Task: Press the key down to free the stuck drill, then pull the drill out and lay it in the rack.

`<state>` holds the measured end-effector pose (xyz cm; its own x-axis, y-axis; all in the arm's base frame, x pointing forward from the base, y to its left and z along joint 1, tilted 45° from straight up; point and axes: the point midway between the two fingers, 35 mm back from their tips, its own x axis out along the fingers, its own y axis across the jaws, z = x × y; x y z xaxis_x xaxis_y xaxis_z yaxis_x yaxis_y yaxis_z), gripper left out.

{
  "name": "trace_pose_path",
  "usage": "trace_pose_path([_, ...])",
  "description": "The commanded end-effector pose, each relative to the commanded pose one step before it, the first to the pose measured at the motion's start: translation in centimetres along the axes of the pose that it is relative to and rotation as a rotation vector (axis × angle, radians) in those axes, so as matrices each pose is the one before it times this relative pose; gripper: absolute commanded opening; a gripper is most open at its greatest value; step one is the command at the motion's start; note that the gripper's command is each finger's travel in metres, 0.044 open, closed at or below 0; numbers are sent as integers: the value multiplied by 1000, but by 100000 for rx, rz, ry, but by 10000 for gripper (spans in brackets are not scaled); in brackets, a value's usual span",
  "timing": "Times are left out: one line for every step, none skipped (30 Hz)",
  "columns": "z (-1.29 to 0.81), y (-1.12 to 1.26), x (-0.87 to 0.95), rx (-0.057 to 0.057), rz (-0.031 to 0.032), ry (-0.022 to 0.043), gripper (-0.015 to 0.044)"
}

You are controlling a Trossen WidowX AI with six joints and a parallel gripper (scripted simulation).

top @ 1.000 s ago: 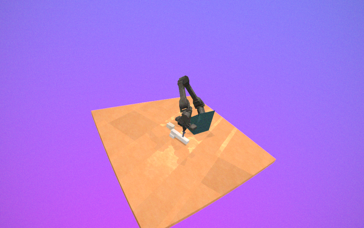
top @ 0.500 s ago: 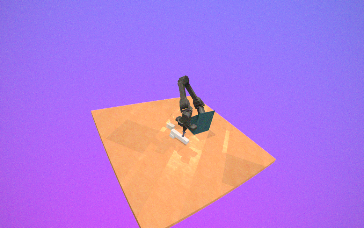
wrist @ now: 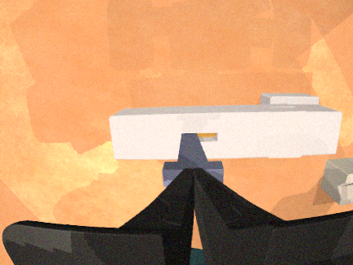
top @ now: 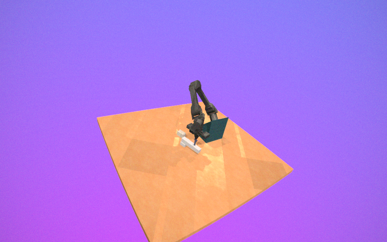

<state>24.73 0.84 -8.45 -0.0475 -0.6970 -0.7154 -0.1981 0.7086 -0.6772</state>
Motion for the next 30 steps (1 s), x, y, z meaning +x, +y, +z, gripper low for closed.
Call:
trace_pose_path([51,-36,553,-610,-542,920,0])
trace_pose_path([37,9,58,2,-2,-1,0])
trace_pose_path([32,6,49,1,-2,-1,0])
trace_pose_path([32,4,41,1,-2,-1,0])
trace_pose_path([28,2,37,1,-2,-1,0])
trace_pose_path([25,1,34,1,-1,-1,0])
trace_pose_path([26,1,32,1,-1,-1,0])
trace_pose_path([26,0,31,1,-1,-1,0])
trace_pose_path([24,-1,31,1,-2,-1,0])
trace_pose_path([29,-2,44,1,-2,-1,0])
trace_pose_path([22,-3,44,1,-2,0,0])
trace_pose_path([13,-3,38,1,-2,0,0])
trace_pose_path([7,-3,34,0,-2,0,0])
trace_pose_path([-1,-4,33,0,-2,0,0])
trace_pose_path([-14,-4,35,0,-2,1,0])
trace_pose_path([-21,-4,36,-1,-2,1,0])
trace_pose_path([-21,-5,35,-1,-2,1,0])
trace_pose_path([-20,-6,33,-1,-2,1,0])
trace_pose_path([-25,-6,31,-1,-2,1,0])
trace_pose_path([-7,-2,35,0,-2,1,0])
trace_pose_path([-13,-4,34,0,-2,1,0])
trace_pose_path([-24,-5,37,-1,-2,1,0])
trace_pose_path([-35,-6,41,-1,-2,2,0])
trace_pose_path([-41,-7,41,-2,-2,2,0])
trace_pose_path([-36,-6,31,-1,-2,2,0])
trace_pose_path([-38,-7,29,-1,-2,2,0])
trace_pose_path([-41,-7,30,-1,-2,2,0])
trace_pose_path([-37,-6,32,-1,-2,2,0])
trace_pose_path([-38,-6,40,-1,-2,2,0])
trace_pose_path([-33,-5,43,-1,-2,2,0])
